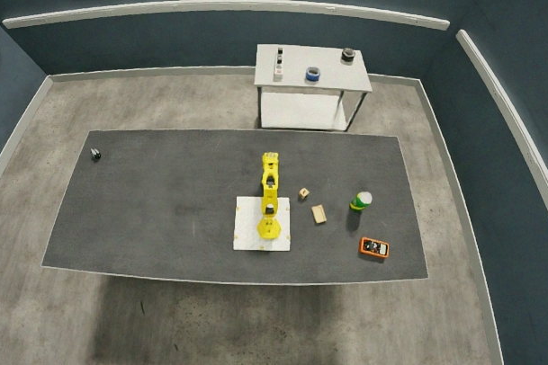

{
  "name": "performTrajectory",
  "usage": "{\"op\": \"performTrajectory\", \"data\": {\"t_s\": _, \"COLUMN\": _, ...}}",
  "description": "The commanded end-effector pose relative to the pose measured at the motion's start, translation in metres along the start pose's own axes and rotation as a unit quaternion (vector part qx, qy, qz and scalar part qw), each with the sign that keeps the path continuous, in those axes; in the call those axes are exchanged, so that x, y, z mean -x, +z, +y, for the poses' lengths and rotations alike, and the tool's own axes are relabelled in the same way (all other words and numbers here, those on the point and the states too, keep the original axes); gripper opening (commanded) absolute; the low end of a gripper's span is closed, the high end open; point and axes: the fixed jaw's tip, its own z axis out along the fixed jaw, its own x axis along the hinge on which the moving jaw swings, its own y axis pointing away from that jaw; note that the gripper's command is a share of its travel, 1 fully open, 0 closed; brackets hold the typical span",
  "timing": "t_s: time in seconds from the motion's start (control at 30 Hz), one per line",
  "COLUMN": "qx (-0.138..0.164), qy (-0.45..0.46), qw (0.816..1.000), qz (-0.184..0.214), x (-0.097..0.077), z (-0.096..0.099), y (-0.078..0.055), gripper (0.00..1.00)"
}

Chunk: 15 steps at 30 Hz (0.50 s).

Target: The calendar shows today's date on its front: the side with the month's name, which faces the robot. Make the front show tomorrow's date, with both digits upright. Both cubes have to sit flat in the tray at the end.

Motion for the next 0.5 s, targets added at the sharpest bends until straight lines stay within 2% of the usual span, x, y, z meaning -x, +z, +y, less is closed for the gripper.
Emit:
{"op": "performTrajectory", "data": {"t_s": 0.0, "qx": 0.000, "qy": 0.002, "qw": 1.000, "qz": 0.011, "x": -0.0032, "z": 0.0013, "y": 0.0048, "gripper": 0.00}}
{"op": "performTrajectory", "data": {"t_s": 0.47, "qx": 0.000, "qy": 0.002, "qw": 1.000, "qz": 0.011, "x": -0.0033, "z": 0.0013, "y": 0.0105, "gripper": 0.00}}
